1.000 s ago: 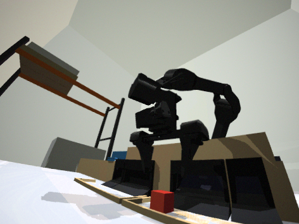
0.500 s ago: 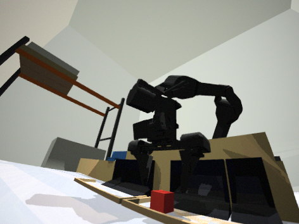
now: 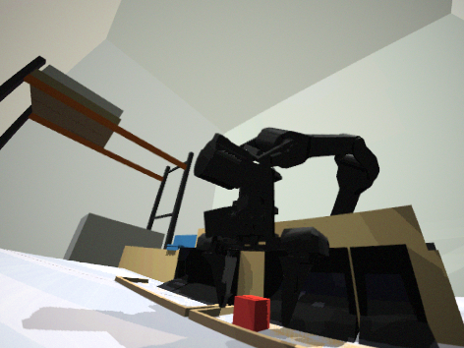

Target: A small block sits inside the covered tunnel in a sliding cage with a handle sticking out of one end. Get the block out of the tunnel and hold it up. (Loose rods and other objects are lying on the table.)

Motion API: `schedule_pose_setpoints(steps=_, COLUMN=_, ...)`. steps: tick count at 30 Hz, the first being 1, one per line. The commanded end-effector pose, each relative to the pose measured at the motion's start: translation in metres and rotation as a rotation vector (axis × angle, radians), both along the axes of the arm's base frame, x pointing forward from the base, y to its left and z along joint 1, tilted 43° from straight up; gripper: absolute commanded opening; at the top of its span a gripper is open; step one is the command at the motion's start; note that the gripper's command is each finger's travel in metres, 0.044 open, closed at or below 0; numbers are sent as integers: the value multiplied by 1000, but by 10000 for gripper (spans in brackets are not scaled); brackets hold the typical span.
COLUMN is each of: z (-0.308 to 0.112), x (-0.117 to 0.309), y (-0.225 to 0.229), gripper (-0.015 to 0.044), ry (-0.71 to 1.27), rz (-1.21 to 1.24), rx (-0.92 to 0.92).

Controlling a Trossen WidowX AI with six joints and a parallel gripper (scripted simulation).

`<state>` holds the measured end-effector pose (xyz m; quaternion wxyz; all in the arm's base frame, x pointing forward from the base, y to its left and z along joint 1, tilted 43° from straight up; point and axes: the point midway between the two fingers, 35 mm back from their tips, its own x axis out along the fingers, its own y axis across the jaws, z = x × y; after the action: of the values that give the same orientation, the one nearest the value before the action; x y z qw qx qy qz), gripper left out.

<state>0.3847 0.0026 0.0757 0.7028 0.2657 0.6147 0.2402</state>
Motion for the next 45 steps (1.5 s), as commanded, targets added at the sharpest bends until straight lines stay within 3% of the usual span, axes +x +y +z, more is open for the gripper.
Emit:
schedule_pose_setpoints(steps=1, z=0, x=0, y=0, gripper=414, ry=0, rz=0, rx=0)
schedule_pose_setpoints(steps=11, z=0, x=0, y=0, gripper=151, ry=0, rz=0, rx=0)
schedule_pose_setpoints(steps=19, z=0, x=0, y=0, gripper=98, ry=0, rz=0, rx=0)
schedule_pose_setpoints(steps=23, z=5, x=0, y=-5, gripper=0, ry=0, rz=0, rx=0)
schedule_pose_setpoints(steps=39, z=43, x=-8, y=-39, gripper=0, ry=0, rz=-15, rx=10)
schedule_pose_setpoints(steps=45, z=69, x=-13, y=-93, gripper=0, ry=-216, rz=-199, rx=11)
